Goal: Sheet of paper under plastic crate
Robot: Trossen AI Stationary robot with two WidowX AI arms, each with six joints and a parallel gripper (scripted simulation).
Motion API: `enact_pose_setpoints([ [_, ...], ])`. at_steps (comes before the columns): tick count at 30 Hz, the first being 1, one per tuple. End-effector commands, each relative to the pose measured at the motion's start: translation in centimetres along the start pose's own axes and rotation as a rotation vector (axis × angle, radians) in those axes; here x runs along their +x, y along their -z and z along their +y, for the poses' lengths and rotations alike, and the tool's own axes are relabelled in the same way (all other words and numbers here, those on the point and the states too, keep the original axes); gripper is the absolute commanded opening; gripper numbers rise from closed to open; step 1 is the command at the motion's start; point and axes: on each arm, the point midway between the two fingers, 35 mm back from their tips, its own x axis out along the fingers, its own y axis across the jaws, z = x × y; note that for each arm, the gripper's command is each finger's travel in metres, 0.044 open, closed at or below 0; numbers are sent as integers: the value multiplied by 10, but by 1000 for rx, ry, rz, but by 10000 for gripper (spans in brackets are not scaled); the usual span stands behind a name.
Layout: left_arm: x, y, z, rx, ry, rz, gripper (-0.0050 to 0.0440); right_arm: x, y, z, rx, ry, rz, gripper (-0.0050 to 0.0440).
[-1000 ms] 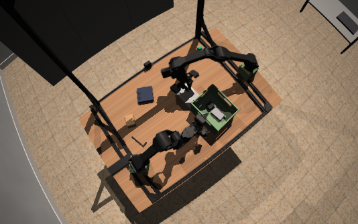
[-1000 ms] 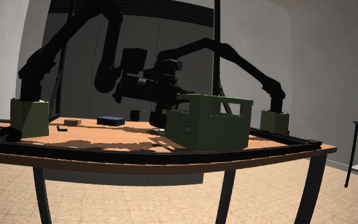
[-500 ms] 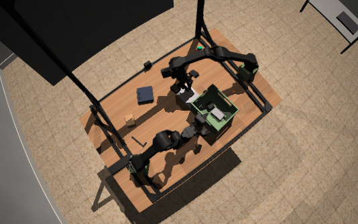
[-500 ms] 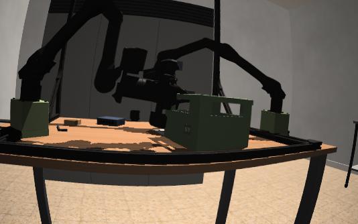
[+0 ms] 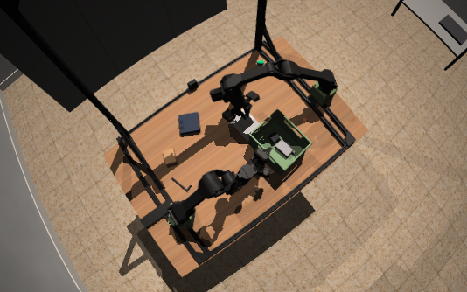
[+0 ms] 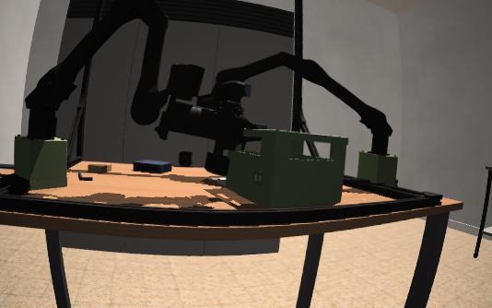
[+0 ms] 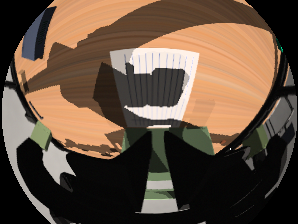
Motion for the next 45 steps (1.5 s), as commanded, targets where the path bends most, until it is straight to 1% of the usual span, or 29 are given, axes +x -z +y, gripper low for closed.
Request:
enact_pose_setpoints([
  [1, 1, 0, 0, 7, 1, 5, 60, 7, -1, 8, -3, 16, -3, 0],
  [6, 1, 0, 0, 7, 1, 5, 60, 10, -1, 16, -5, 47, -3, 0],
  [45, 1, 0, 0, 7, 1, 5, 60, 9, -1, 26, -5, 47, -3, 0],
])
